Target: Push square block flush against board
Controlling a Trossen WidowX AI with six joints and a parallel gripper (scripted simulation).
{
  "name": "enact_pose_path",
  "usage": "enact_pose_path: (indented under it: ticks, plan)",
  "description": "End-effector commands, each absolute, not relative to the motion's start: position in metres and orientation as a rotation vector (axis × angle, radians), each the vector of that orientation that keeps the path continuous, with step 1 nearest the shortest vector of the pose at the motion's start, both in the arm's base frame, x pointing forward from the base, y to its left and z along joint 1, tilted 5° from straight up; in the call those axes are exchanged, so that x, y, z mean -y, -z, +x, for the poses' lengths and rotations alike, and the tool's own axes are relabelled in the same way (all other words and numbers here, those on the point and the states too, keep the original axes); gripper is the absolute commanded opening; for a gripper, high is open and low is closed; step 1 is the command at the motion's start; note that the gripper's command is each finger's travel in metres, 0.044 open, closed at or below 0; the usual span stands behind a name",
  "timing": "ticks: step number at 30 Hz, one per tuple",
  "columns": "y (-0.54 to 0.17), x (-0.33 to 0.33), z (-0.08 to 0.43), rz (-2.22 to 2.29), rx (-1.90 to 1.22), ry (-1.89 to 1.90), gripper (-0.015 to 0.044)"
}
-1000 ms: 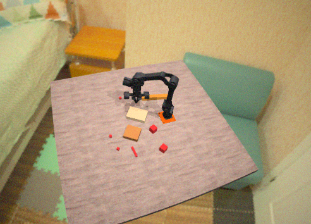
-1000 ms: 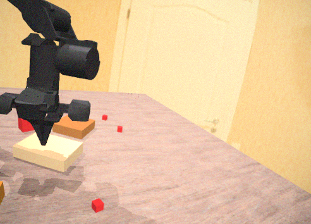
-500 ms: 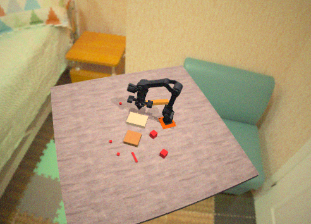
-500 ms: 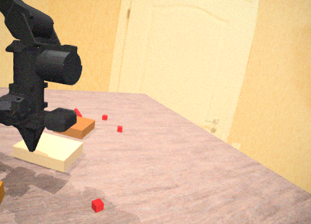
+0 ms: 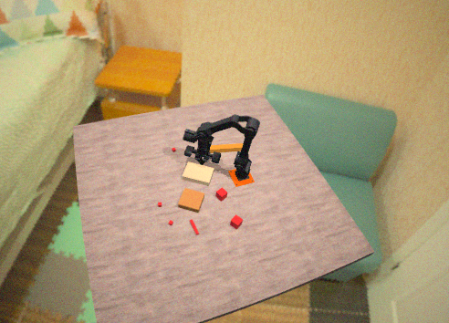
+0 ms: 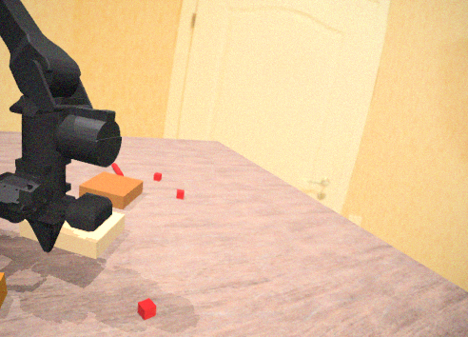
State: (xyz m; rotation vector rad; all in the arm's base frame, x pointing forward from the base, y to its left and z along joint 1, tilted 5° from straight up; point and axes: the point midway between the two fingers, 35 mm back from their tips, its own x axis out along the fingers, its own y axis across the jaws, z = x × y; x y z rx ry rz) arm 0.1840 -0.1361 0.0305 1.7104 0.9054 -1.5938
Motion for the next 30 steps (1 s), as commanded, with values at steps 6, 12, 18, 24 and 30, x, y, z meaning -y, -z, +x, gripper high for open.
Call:
enact_pose_path:
  ticks: [6, 12, 18, 24, 30]
  plan:
    - [-0.031, 0.129, 0.190, 1.711, -0.900, 1.598, 0.0000]
    - [-0.031, 0.124, 0.195, 1.711, -0.900, 1.598, 0.0000]
    - [-0.032, 0.118, 0.200, 1.712, -0.901, 1.597, 0.0000]
    - [-0.032, 0.113, 0.204, 1.712, -0.901, 1.597, 0.0000]
    - [-0.033, 0.107, 0.208, 1.713, -0.901, 1.596, 0.0000]
